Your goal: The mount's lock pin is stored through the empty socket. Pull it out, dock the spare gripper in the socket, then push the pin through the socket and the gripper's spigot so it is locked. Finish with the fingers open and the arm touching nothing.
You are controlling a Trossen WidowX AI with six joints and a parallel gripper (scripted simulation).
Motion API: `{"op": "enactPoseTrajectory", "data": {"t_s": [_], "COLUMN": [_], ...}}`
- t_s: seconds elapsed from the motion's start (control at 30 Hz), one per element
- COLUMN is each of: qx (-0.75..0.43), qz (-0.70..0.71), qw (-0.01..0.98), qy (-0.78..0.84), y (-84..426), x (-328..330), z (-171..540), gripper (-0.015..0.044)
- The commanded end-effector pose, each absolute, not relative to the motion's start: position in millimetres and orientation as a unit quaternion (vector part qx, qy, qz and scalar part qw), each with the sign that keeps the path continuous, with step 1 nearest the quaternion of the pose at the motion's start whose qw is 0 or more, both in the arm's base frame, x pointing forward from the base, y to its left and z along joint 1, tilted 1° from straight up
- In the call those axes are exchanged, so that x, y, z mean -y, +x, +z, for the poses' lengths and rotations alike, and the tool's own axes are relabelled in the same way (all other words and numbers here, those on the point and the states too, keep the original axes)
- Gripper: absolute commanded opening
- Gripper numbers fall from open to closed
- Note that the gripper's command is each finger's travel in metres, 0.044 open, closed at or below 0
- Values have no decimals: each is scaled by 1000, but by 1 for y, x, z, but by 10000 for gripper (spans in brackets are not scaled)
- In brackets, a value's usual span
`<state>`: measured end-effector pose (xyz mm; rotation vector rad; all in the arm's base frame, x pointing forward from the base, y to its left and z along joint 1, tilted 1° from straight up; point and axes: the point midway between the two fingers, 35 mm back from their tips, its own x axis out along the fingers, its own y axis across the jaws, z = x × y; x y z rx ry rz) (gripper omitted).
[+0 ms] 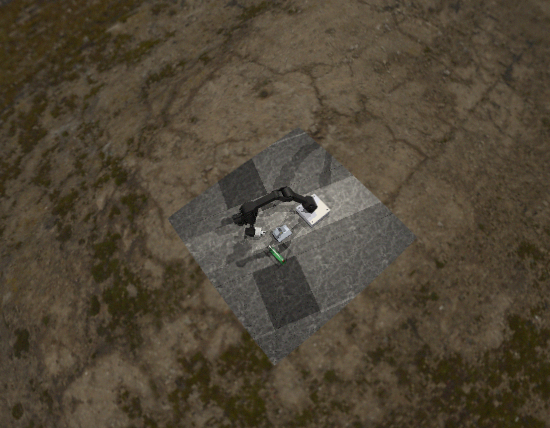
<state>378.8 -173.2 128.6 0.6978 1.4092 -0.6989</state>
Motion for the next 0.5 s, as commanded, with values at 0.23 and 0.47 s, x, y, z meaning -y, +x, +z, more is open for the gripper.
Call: {"op": "enactPoseTrajectory", "data": {"t_s": [0.23, 0.47], "qx": [-614, -614], "qz": [-320, -320], "qw": [648, 648], "qy": [318, 318], "y": [382, 384], "x": [174, 174], "z": [109, 67], "gripper": [440, 440]}}
